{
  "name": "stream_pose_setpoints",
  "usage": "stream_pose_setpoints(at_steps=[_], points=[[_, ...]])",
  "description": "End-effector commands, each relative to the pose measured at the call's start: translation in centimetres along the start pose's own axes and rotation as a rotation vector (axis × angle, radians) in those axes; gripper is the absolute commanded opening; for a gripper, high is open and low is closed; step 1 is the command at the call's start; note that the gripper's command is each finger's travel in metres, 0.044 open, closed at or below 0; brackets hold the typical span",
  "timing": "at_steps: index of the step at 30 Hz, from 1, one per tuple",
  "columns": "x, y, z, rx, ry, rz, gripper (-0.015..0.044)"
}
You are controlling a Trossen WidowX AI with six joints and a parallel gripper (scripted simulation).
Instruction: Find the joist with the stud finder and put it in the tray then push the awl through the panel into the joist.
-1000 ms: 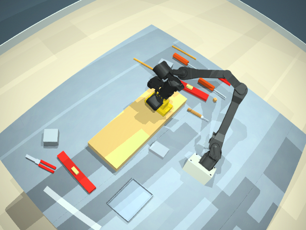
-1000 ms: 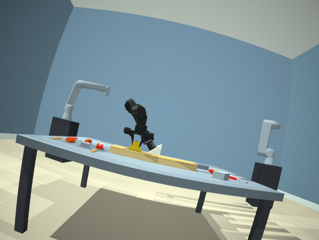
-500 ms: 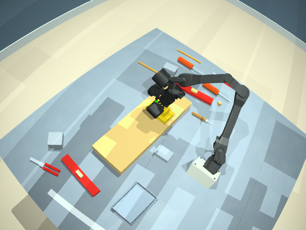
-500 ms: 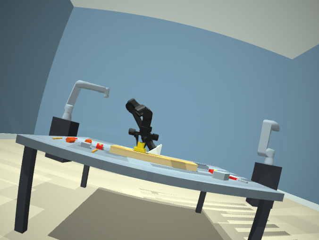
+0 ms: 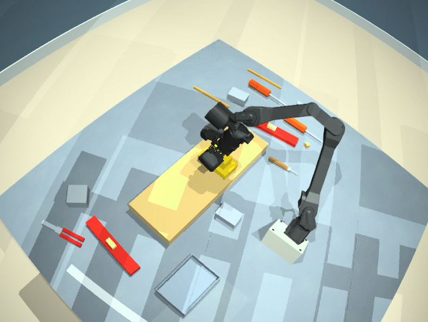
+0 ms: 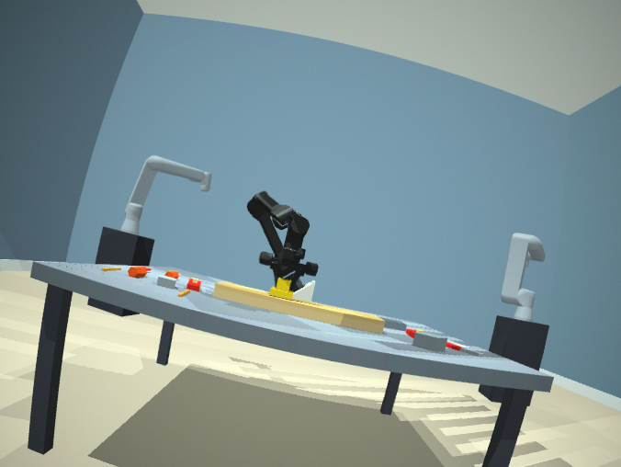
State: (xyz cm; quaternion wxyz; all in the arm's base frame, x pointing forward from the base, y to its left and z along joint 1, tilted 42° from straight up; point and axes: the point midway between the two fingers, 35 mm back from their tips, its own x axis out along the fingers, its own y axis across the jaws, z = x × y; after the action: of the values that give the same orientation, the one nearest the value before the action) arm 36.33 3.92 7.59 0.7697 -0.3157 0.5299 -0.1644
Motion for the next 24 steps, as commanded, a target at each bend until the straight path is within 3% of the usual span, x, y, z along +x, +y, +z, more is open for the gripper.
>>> stream_pose_setpoints(at_steps=[1, 24], points=[[0.0, 1.2, 0.0, -0.002, 0.000, 0.003, 0.0000], [0.0, 5.8, 0.0, -0.001, 0.000, 0.005, 0.0000]])
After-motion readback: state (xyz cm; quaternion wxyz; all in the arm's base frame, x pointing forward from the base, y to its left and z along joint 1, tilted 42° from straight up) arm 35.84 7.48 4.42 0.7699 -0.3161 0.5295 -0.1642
